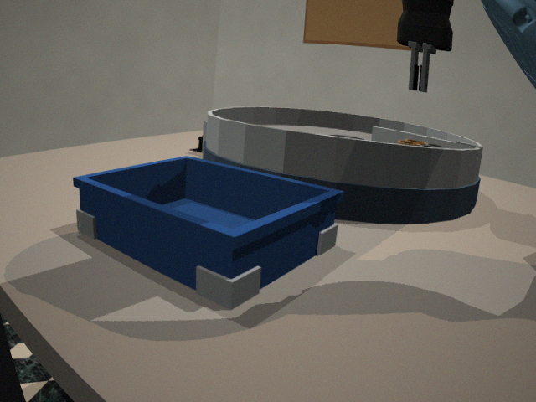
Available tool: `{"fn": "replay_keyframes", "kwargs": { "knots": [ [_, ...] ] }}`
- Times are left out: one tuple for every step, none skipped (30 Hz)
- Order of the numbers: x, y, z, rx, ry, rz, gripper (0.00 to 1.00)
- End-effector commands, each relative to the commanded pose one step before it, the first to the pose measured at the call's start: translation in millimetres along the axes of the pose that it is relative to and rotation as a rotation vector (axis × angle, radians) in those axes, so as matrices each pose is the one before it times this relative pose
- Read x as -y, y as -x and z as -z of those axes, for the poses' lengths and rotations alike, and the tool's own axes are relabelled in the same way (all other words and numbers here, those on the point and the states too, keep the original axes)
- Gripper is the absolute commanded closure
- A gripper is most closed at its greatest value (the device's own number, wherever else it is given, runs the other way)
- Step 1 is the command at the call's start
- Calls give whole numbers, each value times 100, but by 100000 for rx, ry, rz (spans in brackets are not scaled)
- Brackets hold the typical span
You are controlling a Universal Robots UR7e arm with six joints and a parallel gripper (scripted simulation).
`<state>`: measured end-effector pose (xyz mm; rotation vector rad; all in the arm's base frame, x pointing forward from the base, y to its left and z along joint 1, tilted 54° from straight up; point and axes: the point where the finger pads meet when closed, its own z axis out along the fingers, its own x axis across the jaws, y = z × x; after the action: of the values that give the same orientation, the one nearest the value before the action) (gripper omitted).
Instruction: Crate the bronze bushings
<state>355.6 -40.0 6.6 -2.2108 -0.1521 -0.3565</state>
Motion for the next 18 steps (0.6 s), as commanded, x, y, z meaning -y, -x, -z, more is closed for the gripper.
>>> {"fn": "replay_keyframes", "kwargs": {
  "knots": [
    [-705,-390,-723,-52,94,6899,73],
    [-356,-167,-386,0,3,3492,73],
    [-361,-154,-386,0,3,3492,73],
    [-366,-141,-386,0,3,3492,73],
    [0,0,0,0,0,0,73],
    [0,0,0,0,0,0,73],
    [0,0,0,0,0,0,73],
    [0,0,0,0,0,0,73],
    [0,0,0,0,0,0,73],
    [0,0,0,0,0,0,73],
    [0,0,0,0,0,0,73],
    [0,0,0,0,0,0,73],
    [0,0,0,0,0,0,73],
    [0,0,0,0,0,0,73],
    [0,0,0,0,0,0,73],
    [0,0,0,0,0,0,73],
    [52,20,32,29,-25,-351,58],
    [0,0,0,0,0,0,58]
  ]
}}
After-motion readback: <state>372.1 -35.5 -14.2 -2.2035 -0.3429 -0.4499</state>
